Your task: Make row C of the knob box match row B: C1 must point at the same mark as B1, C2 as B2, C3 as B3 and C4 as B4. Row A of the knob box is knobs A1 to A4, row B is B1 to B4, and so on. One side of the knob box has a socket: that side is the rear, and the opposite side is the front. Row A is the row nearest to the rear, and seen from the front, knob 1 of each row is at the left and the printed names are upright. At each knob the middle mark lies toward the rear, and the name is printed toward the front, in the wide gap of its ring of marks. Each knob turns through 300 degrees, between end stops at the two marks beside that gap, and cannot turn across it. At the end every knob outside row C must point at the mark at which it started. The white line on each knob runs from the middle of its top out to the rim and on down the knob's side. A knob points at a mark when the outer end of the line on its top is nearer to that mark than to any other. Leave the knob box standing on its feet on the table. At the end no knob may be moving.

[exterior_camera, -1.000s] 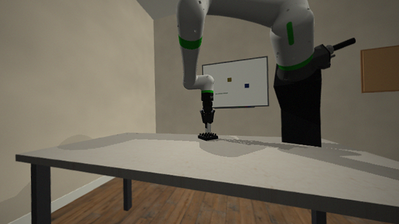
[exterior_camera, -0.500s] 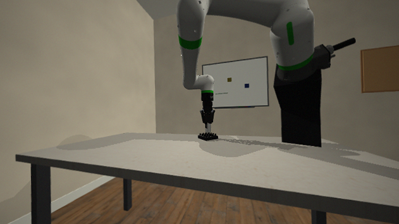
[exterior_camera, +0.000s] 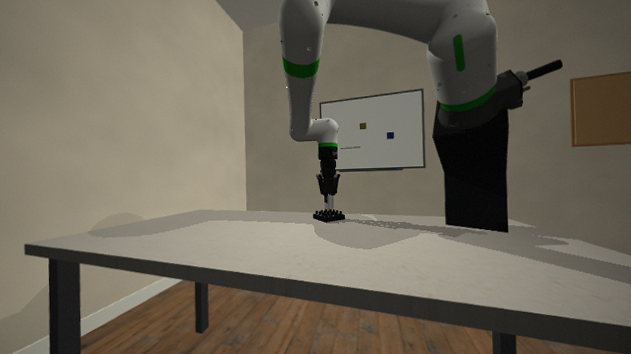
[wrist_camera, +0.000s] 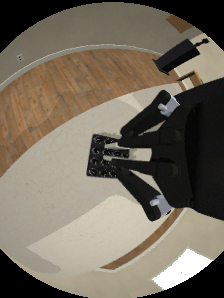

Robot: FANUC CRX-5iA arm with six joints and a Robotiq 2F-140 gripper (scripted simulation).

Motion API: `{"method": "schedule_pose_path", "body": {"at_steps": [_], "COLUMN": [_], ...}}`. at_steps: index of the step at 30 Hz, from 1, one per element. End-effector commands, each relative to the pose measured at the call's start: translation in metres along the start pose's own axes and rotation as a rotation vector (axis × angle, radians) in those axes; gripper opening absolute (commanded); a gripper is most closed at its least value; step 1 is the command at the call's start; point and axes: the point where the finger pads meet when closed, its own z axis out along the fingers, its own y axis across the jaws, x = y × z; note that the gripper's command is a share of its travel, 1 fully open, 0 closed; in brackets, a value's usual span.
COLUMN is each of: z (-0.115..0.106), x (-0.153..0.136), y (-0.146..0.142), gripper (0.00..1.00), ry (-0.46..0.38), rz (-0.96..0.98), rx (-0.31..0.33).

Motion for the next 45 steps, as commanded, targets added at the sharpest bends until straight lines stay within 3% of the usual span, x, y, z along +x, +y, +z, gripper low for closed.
{"method": "schedule_pose_path", "body": {"at_steps": [1, 45], "z": [0.0, 0.014], "x": [0.0, 0.0], "y": [0.0, 0.0], "gripper": [0.12, 0.12], "ry": [0.0, 0.0], "rz": [0.0, 0.0], "rx": [0.0, 0.0]}}
